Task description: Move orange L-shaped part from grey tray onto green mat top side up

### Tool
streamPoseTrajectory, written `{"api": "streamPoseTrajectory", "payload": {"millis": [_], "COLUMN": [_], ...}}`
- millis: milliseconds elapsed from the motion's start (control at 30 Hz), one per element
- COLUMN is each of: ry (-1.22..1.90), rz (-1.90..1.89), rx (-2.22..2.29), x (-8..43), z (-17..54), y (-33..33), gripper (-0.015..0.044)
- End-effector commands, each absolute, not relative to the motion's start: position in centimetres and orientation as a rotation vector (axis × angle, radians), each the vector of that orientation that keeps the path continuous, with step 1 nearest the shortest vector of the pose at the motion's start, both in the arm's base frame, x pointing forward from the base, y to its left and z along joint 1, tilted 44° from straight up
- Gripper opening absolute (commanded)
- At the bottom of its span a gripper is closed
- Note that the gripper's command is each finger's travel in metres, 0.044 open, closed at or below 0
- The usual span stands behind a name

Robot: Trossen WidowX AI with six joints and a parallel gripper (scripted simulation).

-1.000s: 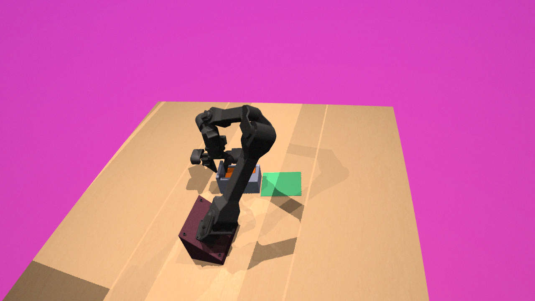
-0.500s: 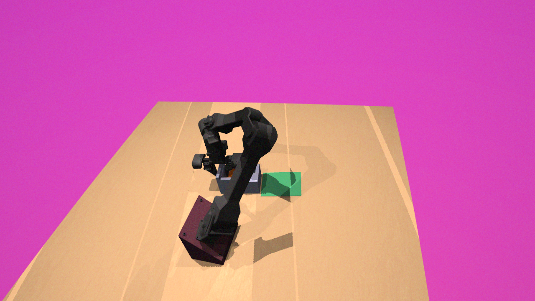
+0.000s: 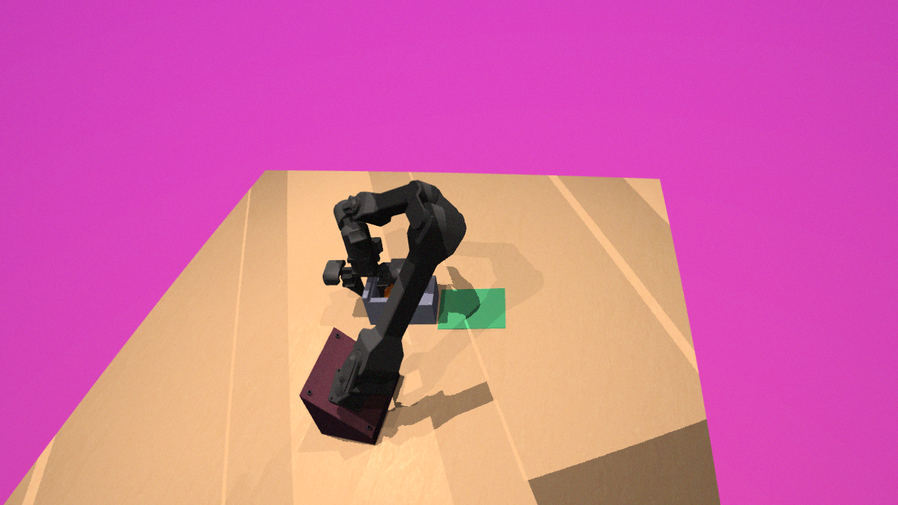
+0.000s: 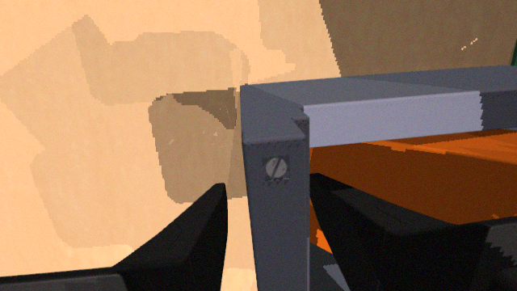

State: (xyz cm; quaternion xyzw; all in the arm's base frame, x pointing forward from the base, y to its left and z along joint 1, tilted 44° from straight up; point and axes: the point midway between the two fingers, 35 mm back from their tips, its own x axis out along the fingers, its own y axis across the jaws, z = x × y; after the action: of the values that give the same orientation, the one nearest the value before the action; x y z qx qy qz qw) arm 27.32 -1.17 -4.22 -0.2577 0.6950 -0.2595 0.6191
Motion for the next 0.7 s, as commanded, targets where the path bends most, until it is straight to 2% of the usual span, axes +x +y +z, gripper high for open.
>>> {"api": "streamPoseTrajectory", "payload": {"millis": [0,667], "ry": [1.601,1.601], "rz": [-0.6,-0.597], "rx": [-0.6,-0.598], "x": [27.3,27.7], "z": [-4.2,-3.0], "y": [-1.4,1.4], "gripper": [0.018,0.018]}}
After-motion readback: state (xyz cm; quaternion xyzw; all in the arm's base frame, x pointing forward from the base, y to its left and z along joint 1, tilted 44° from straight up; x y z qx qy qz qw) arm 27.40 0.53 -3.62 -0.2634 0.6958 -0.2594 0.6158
